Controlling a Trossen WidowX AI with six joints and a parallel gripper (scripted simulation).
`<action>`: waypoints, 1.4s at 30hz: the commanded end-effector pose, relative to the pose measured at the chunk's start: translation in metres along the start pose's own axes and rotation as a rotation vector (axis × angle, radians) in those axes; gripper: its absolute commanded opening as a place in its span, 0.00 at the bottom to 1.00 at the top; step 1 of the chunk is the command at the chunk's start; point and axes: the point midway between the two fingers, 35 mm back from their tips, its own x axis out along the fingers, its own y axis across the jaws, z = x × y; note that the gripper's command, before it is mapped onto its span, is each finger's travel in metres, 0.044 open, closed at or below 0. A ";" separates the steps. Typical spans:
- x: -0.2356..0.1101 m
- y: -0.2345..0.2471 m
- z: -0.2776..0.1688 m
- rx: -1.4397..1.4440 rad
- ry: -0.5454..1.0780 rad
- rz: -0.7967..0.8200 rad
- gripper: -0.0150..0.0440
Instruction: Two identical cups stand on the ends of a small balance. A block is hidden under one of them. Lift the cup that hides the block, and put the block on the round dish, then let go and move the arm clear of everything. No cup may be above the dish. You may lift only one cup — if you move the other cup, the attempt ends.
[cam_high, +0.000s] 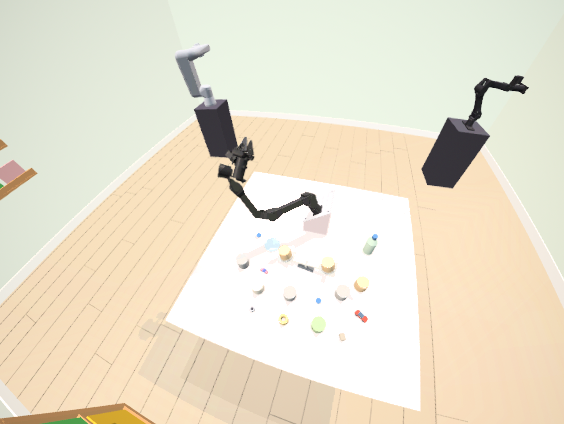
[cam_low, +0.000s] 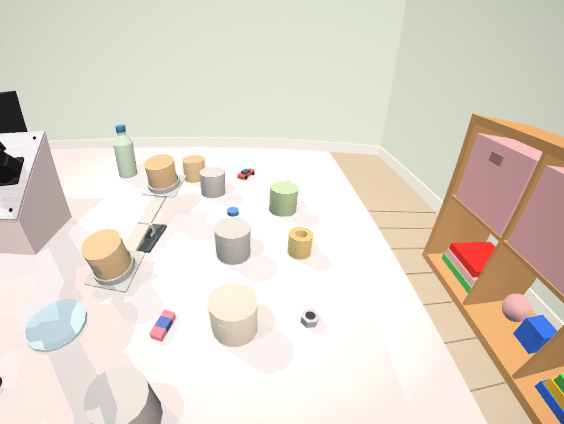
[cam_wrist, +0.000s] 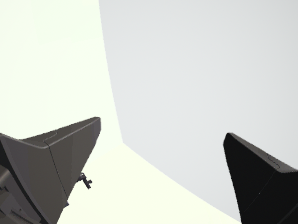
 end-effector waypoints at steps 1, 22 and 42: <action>0.022 0.008 -0.020 0.012 0.106 -0.028 1.00; 0.102 0.017 -0.163 0.178 0.649 -0.332 1.00; 0.082 -0.013 -0.323 0.304 1.109 -0.804 1.00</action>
